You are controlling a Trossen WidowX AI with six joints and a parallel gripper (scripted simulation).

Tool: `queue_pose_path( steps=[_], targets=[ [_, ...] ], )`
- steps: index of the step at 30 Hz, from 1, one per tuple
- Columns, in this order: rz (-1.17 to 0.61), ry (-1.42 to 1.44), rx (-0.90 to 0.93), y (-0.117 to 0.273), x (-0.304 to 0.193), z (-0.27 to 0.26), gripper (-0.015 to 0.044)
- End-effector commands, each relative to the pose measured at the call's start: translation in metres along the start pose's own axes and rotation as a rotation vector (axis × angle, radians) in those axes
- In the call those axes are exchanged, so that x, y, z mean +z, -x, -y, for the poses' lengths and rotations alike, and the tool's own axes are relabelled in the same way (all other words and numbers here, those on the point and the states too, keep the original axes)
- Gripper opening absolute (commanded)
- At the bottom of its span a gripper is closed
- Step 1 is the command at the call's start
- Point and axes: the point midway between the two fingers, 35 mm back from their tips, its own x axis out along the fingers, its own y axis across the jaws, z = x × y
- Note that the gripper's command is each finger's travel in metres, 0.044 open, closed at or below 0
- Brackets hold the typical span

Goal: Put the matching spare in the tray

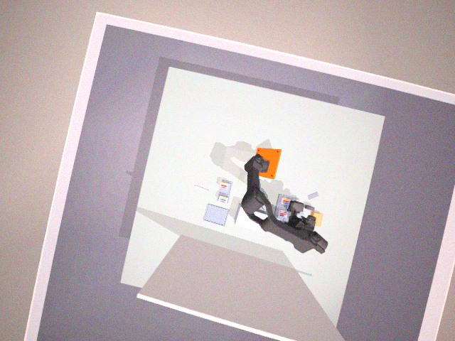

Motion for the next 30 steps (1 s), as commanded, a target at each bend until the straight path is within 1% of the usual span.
queue_pose_path(
  steps=[1,8,30],
  targets=[
    [0.002,0.004,-0.011,-0.003,0.001,0.001,0.0300],
    [0.002,0.004,-0.011,-0.005,0.001,0.001,0.0300],
    [0.002,0.004,-0.012,-0.042,0.001,0.004,0.0300]
  ],
)
